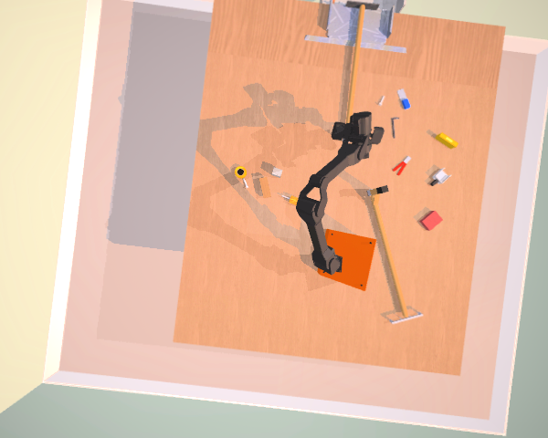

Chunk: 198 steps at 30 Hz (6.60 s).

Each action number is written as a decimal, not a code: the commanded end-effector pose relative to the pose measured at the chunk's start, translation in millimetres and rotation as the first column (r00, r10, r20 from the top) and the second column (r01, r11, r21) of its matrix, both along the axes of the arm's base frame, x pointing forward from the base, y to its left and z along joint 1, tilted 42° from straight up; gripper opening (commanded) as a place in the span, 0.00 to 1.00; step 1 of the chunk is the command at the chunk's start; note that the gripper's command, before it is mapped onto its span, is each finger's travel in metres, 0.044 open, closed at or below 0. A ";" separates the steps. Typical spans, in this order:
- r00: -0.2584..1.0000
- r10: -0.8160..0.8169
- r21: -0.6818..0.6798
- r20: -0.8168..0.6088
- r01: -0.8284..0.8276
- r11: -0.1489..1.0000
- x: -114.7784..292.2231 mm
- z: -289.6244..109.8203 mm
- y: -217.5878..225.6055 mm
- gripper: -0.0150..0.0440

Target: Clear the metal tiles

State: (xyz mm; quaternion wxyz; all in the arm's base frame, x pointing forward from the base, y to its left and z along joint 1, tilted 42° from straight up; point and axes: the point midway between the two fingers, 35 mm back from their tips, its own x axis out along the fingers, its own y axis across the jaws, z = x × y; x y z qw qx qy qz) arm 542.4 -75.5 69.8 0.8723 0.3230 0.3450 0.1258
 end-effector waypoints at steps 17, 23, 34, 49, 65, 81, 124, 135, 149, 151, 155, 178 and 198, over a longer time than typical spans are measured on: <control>1.000 -0.004 -0.002 -0.001 0.004 1.000 -27.6 1.2 -4.0 0.25; 1.000 -0.005 -0.003 -0.001 0.005 1.000 -36.1 1.3 -4.5 0.25; 1.000 -0.006 -0.003 -0.001 0.006 1.000 -52.1 1.3 -4.7 0.25; 1.000 -0.007 -0.004 -0.001 0.007 1.000 -74.3 0.9 -3.9 0.25; 1.000 -0.008 -0.004 -0.001 0.008 1.000 -98.4 -0.1 -1.5 0.25; 1.000 -0.009 -0.004 -0.001 0.009 1.000 -122.8 -1.9 2.2 0.25; 1.000 -0.014 -0.004 0.001 0.014 1.000 -189.6 -10.6 18.7 0.25; 1.000 -0.013 0.001 -0.005 0.013 1.000 -194.3 -12.6 21.2 0.25; 1.000 -0.012 0.005 -0.012 0.012 1.000 -194.4 -13.6 22.4 0.25; 1.000 -0.012 0.005 -0.012 0.012 1.000 -194.4 -13.6 22.4 0.25; 1.000 -0.012 0.005 -0.012 0.012 1.000 -194.4 -13.6 22.4 0.25; 1.000 -0.012 0.006 -0.014 0.012 1.000 -194.6 -13.9 22.7 0.25; 1.000 -0.011 0.007 -0.015 0.012 1.000 -194.7 -14.1 22.8 0.25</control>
